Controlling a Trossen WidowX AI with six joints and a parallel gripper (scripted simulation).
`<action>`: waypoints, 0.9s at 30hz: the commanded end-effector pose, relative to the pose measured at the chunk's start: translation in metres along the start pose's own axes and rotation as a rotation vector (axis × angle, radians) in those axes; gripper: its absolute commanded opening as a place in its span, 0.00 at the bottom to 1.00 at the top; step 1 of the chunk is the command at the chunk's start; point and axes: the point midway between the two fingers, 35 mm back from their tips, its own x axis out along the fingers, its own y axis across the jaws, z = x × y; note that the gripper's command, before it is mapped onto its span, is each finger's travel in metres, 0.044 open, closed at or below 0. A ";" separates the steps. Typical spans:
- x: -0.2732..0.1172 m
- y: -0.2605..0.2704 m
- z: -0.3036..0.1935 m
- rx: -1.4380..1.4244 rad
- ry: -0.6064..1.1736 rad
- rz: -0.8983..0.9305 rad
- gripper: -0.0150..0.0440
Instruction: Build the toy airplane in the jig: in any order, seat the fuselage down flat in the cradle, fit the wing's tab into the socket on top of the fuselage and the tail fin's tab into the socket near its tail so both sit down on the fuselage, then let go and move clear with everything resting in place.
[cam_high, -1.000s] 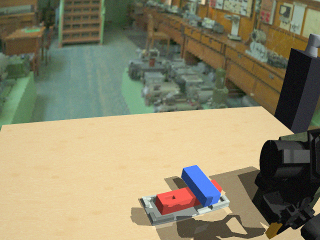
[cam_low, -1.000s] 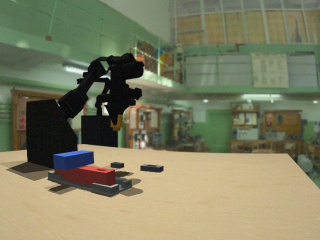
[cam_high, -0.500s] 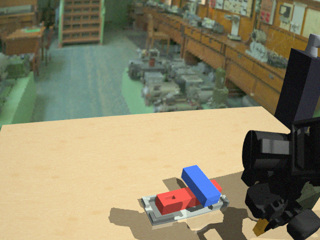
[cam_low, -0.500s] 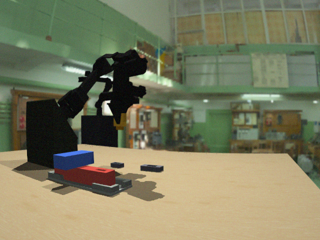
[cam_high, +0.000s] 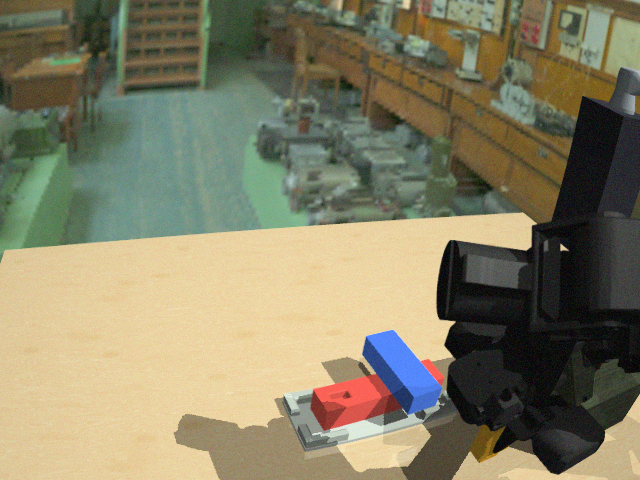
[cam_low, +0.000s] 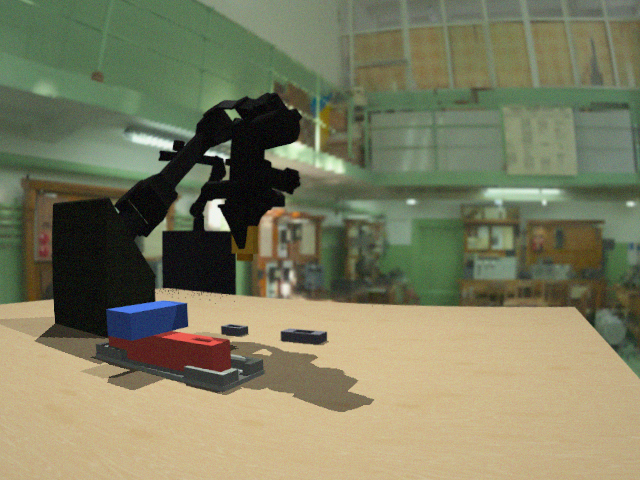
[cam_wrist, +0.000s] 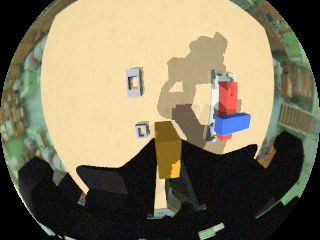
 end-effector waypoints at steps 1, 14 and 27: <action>0.000 -0.011 0.009 -0.011 -0.004 -0.007 0.25; 0.004 -0.044 0.025 -0.032 -0.007 -0.020 0.25; 0.010 -0.079 0.039 -0.036 -0.007 -0.022 0.25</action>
